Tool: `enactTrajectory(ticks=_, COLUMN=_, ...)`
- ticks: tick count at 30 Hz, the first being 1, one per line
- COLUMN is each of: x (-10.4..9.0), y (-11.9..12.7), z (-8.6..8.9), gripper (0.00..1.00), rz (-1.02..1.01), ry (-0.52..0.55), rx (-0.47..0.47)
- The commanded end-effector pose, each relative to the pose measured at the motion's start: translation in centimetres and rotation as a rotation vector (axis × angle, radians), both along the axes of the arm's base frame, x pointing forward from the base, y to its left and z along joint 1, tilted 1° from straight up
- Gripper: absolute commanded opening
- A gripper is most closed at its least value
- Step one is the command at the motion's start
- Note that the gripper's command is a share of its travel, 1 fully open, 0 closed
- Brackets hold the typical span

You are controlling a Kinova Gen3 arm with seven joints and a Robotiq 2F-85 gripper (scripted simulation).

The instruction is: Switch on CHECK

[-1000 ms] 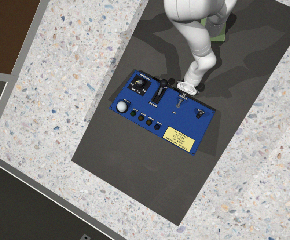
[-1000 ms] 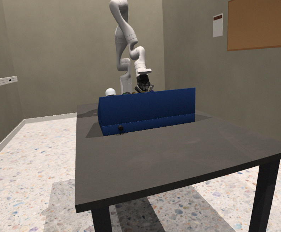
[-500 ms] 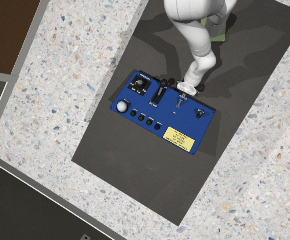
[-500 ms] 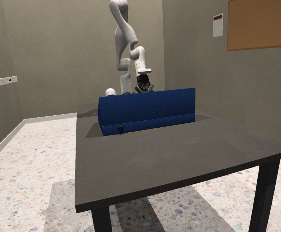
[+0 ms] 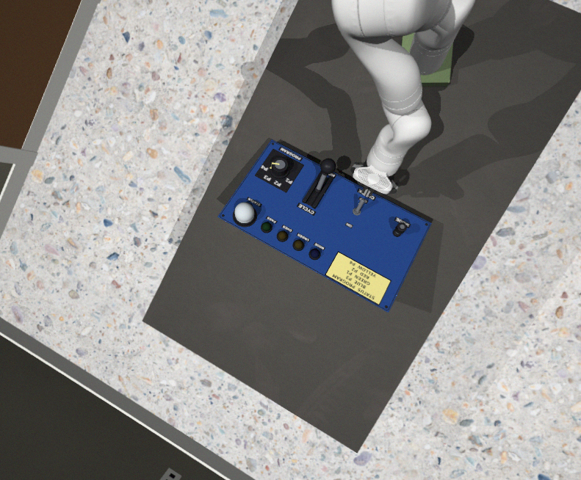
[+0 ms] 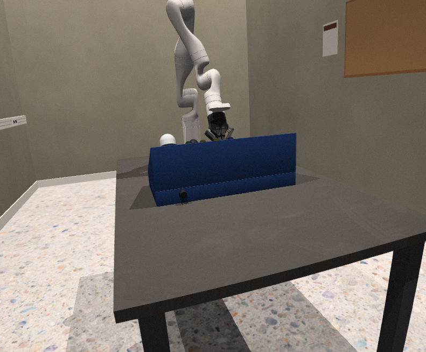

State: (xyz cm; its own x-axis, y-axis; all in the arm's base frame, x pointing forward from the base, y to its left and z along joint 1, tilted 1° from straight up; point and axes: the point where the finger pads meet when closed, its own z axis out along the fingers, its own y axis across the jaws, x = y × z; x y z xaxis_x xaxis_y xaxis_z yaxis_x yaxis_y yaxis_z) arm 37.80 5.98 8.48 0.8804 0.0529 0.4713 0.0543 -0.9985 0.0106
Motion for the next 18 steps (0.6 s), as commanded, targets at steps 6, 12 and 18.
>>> enactTrajectory(ticks=6, x=0.6, y=0.0, z=0.3, gripper=0.10, rz=0.000, ry=-0.001, rx=0.000)
enactTrajectory(ticks=12, x=1.1, y=0.1, z=0.6, gripper=0.10, rz=0.000, ry=-0.001, rx=0.000)
enactTrajectory(ticks=18, x=1.7, y=0.1, z=0.9, gripper=0.10, rz=0.000, ry=-0.001, rx=0.000)
